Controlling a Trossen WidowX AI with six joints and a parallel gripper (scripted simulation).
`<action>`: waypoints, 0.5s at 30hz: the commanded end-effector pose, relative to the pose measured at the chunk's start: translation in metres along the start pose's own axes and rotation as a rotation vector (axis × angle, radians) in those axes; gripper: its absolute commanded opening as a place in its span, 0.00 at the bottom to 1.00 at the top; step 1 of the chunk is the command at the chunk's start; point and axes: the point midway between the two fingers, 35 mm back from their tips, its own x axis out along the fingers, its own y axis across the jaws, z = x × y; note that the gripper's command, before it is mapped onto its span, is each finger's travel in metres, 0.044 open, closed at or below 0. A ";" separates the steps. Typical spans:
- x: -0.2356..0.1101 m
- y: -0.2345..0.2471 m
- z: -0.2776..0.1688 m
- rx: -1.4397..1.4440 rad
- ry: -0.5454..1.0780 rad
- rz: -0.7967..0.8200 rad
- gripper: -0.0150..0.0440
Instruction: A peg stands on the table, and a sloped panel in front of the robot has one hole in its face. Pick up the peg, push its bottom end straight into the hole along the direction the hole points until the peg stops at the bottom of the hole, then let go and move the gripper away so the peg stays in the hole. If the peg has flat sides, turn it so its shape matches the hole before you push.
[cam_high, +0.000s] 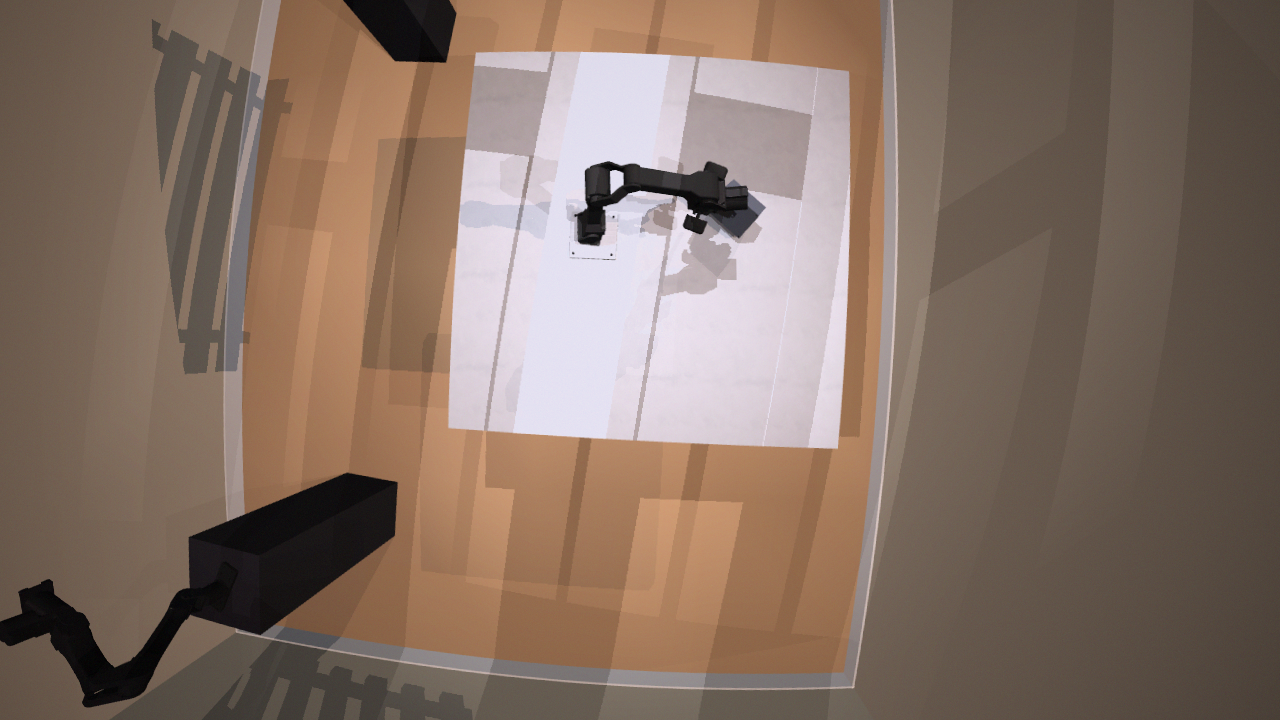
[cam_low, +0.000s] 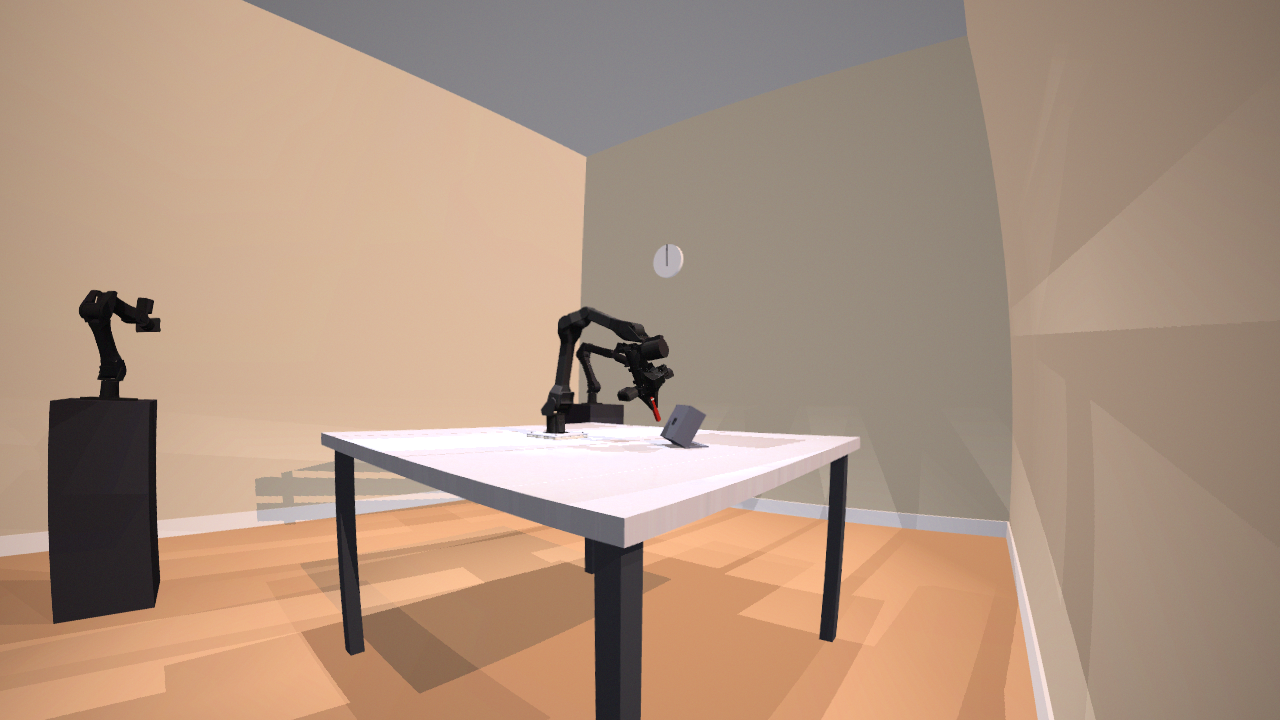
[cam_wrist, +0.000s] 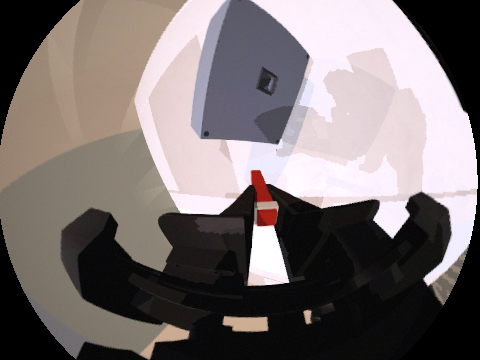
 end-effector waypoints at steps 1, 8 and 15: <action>0.000 -0.003 0.002 0.009 -0.003 0.022 0.25; -0.003 -0.008 0.006 0.032 -0.015 0.060 0.25; -0.006 -0.014 0.011 0.054 -0.028 0.099 0.25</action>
